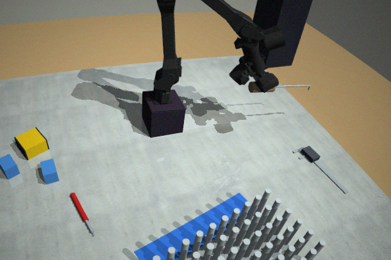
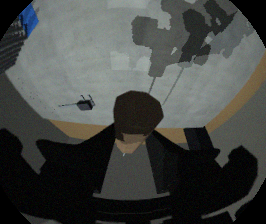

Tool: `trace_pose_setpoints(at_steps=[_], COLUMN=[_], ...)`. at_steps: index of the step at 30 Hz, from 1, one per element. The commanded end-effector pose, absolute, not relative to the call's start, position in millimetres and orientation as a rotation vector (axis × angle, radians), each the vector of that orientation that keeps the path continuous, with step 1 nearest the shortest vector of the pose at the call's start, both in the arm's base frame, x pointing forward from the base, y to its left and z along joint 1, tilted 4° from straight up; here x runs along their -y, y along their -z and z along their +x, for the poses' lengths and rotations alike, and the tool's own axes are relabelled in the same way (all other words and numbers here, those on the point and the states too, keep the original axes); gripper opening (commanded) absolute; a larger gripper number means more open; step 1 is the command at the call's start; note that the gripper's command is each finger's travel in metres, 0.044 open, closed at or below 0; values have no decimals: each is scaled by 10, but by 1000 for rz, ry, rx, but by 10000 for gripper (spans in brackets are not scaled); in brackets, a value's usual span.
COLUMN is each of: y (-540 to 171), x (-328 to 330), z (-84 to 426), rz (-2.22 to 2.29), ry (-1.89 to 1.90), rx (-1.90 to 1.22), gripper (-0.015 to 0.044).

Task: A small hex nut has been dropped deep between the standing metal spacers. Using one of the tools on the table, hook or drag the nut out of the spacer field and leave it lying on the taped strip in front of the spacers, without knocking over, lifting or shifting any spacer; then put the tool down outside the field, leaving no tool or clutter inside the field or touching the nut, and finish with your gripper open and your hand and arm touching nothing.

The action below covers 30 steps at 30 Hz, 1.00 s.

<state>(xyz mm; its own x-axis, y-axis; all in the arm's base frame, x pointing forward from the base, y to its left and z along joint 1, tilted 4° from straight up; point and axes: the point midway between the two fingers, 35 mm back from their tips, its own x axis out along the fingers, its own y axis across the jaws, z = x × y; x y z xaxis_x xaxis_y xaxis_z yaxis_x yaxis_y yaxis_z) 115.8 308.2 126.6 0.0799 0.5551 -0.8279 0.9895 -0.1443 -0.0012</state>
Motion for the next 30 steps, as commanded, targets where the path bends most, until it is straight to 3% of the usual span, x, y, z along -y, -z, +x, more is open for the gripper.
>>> trace_pose_setpoints(at_steps=[1, 30], y=[-1312, -1105], x=[-3173, -3279], z=[1023, 1020], rz=[1755, 1751], ry=[920, 917], rx=[-1558, -1564], gripper=[0, 0])
